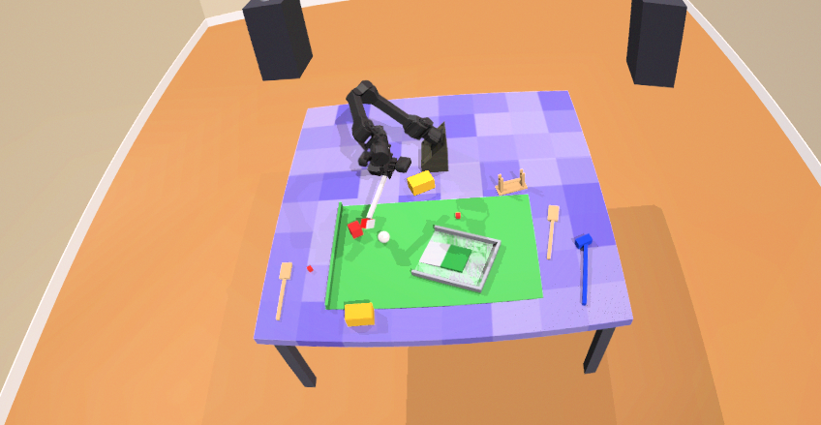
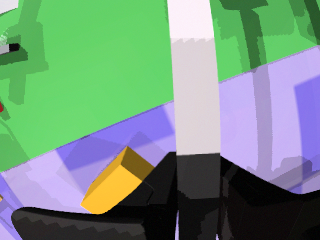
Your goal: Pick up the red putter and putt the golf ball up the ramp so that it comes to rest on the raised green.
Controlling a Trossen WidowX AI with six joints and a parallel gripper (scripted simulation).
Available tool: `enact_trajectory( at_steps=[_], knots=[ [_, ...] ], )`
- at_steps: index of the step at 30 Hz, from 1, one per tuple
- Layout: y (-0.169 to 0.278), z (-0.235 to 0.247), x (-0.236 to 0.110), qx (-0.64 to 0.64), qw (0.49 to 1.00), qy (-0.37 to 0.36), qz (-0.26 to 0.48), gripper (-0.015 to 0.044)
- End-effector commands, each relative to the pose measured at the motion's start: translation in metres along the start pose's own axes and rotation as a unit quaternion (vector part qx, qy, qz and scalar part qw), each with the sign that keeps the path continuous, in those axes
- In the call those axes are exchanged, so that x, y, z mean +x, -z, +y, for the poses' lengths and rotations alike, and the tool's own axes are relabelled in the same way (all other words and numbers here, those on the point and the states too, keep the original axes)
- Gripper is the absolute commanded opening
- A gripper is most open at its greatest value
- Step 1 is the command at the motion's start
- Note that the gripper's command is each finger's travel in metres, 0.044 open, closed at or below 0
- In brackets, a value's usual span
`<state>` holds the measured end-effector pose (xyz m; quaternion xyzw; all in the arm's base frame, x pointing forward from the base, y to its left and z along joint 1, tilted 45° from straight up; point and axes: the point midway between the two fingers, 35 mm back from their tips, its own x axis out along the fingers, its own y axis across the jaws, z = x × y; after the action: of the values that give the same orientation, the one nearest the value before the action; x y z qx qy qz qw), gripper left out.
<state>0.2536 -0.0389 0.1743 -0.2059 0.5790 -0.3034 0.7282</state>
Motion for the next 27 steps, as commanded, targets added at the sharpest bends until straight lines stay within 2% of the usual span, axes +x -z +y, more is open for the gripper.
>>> enact_trajectory(
  at_steps=[1,7,17,27],
  knots=[
    [0.000,-0.009,-0.002,0.027,1.000,0.006,-0.004,0.0000],
    [0.000,-0.009,0.002,0.027,1.000,0.006,-0.004,0.0000],
    [0.000,-0.010,0.037,0.028,1.000,0.007,-0.005,0.0000],
    [0.000,-0.010,0.047,0.028,1.000,0.007,-0.005,0.0000]
  ],
)
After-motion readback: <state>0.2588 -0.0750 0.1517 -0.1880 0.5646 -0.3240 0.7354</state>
